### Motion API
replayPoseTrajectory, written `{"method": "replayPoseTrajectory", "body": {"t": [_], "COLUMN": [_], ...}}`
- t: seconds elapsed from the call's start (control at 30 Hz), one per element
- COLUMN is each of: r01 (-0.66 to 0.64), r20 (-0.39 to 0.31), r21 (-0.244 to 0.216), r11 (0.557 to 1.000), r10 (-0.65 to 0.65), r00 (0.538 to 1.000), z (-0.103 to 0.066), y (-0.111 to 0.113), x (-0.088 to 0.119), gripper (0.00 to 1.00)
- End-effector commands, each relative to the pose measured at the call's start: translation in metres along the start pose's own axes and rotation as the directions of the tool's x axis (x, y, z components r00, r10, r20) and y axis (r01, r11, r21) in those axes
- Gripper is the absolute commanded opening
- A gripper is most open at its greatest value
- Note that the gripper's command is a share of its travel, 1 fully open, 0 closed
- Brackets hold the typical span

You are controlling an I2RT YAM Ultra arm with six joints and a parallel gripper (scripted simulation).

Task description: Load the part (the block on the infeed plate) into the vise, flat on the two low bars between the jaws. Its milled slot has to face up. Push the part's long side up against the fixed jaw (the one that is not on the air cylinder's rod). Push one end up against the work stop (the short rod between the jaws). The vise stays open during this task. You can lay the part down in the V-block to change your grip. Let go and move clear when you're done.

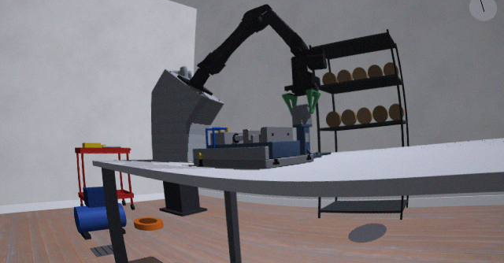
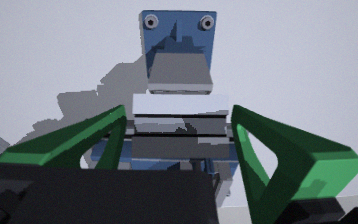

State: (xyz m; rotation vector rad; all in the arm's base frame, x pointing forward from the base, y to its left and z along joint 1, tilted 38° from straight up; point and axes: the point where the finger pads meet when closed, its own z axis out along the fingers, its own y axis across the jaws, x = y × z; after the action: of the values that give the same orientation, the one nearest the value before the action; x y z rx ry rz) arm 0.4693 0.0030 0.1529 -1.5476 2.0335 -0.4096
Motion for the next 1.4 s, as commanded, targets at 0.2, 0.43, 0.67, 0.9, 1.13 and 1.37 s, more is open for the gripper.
{"method": "replayPoseTrajectory", "body": {"t": [0.2,0.43,0.67,0.9,1.13,1.37], "r01": [-0.014,-0.014,-0.013,-0.013,-0.012,-0.012], "r20": [-0.117,-0.202,-0.261,-0.341,-0.417,-0.463], "r21": [0.001,0.002,0.002,0.003,0.003,0.004], "r11": [1.000,1.000,1.000,1.000,1.000,1.000], "r10": [0.014,0.014,0.013,0.013,0.013,0.012], "r00": [0.993,0.979,0.965,0.940,0.909,0.886], "z": [-0.0013,-0.0015,-0.0015,-0.0016,-0.0016,-0.0017], "y": [-0.0048,-0.0047,-0.0046,-0.0044,-0.0043,-0.0042], "x": [0.0019,0.0016,0.0014,0.0012,0.0010,0.0009], "gripper": [0.81,0.81,0.81,0.81,0.81,0.81]}}
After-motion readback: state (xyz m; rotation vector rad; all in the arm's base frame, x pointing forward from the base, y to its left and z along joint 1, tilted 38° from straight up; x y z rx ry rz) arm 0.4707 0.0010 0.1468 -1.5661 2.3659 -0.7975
